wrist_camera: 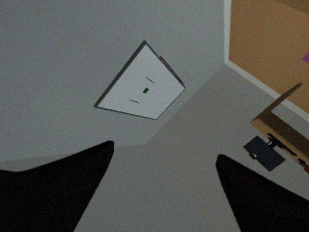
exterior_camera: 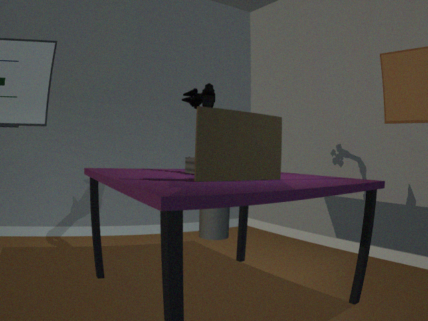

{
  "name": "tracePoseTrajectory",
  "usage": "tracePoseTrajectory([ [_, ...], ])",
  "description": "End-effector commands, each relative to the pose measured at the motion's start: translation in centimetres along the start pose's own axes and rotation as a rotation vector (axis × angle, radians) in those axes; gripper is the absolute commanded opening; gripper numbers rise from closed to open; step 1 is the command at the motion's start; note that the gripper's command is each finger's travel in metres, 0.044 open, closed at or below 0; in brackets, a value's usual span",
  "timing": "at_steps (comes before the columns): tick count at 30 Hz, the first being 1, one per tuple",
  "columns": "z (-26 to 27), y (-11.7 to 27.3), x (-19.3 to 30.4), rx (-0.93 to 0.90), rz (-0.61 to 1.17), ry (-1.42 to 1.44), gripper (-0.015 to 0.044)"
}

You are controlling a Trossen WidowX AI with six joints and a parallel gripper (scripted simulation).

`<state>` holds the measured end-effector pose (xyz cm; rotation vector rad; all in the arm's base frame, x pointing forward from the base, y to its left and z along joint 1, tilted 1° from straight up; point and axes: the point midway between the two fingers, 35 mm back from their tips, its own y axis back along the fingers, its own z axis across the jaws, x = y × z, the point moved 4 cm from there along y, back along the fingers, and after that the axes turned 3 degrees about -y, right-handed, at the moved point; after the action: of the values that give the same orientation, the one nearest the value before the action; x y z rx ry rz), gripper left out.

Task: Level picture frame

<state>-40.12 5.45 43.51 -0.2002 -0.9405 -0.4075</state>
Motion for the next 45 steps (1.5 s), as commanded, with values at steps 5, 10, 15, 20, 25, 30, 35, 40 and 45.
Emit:
tracePoseTrajectory([
  [5, 0.3, 2.9, 0.0, -0.074, -0.065, 0.064, 0.0269],
  [10, 0.0, 10.8, 0.0, -0.257, -0.235, 0.148, 0.026],
  [15, -2.3, 19.2, 0.7, -0.455, -0.438, 0.198, 0.026],
  [20, -6.1, 26.6, 2.2, -0.642, -0.652, 0.24, 0.026],
  [25, -11.3, 32.7, 4.3, -0.827, -0.864, 0.252, 0.026],
  [30, -17.5, 37.1, 6.8, -1.005, -1.082, 0.254, 0.026],
  [35, -24.2, 39.6, 9.5, -1.181, -1.306, 0.239, 0.026],
  [40, -31.0, 40.4, 12.0, -1.349, -1.535, 0.21, 0.026],
  [45, -37.5, 39.5, 14.2, -1.504, -1.77, 0.171, 0.026],
])
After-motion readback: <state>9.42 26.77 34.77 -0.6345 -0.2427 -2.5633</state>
